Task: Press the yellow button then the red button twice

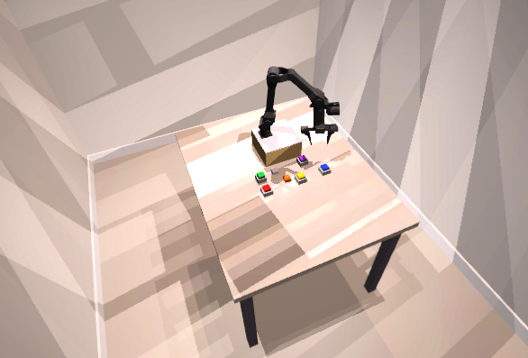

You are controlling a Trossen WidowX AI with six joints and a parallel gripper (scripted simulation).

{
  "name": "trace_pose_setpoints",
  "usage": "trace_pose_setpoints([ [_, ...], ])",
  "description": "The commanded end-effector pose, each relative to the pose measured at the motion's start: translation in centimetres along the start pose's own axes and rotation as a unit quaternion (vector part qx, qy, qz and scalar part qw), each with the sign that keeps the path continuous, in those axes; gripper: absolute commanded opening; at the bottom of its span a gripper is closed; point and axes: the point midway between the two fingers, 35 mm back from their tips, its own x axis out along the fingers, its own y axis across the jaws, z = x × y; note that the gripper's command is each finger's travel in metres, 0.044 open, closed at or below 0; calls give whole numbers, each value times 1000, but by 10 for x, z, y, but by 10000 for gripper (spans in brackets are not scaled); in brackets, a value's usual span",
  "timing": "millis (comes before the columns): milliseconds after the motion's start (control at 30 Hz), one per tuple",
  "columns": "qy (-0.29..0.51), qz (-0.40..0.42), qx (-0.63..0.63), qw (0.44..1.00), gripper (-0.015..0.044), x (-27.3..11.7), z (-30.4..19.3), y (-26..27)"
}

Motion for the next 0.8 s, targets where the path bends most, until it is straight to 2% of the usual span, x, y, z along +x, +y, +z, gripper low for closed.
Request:
trace_pose_setpoints([
  [0, 68, -37, -82, 994, 400, 18, 60, -22],
  [500, 178, 1, -196, 964, 400, 36, 155, -97],
  [767, 181, 5, -200, 963, 400, 36, 159, -101],
])
